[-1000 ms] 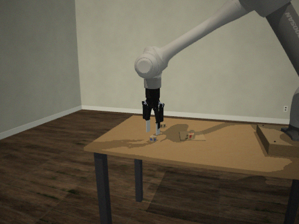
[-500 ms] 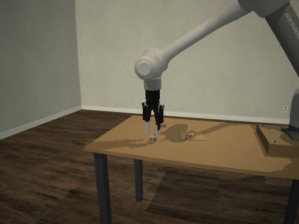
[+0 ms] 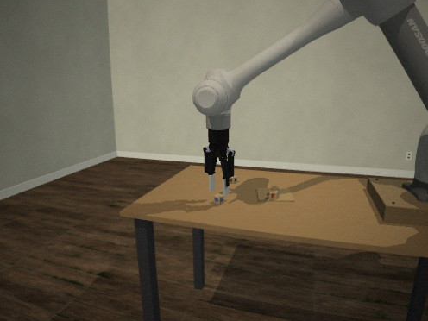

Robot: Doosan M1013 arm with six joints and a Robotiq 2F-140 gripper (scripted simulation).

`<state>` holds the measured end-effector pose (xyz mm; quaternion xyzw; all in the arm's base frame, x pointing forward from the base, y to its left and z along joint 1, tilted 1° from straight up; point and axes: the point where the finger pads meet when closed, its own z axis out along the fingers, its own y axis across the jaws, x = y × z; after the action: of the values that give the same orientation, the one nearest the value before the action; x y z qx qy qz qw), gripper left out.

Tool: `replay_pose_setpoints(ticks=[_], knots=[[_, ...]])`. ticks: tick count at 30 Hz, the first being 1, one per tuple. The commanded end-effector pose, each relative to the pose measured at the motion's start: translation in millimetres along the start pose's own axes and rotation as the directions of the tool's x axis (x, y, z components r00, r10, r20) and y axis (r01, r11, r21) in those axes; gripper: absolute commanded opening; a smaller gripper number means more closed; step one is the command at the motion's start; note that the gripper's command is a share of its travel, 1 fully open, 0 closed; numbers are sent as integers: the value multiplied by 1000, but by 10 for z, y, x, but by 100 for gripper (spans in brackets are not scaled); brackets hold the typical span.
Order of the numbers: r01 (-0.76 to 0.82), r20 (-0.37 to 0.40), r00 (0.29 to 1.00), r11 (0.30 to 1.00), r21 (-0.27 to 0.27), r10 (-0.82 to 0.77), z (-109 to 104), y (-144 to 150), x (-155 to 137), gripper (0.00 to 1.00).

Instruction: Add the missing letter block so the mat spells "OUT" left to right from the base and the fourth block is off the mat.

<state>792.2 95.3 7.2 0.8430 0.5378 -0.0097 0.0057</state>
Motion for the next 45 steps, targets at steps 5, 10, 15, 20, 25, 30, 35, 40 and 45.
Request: replay_pose_setpoints(ticks=[5, 10, 15, 20, 25, 30, 35, 40, 45], knots=[[0, 0, 1000, 1000, 0, 0, 75, 0, 0, 40], [0, 0, 1000, 1000, 0, 0, 138, 0, 0, 40], [0, 0, 1000, 1000, 0, 0, 252, 0, 0, 40], [0, 0, 1000, 1000, 0, 0, 336, 0, 0, 40], [0, 0, 1000, 1000, 0, 0, 360, 0, 0, 40], [0, 0, 1000, 1000, 0, 0, 367, 0, 0, 40], [0, 0, 1000, 1000, 0, 0, 367, 0, 0, 40], [0, 0, 1000, 1000, 0, 0, 367, 0, 0, 28], [0, 0, 1000, 1000, 0, 0, 367, 0, 0, 28]])
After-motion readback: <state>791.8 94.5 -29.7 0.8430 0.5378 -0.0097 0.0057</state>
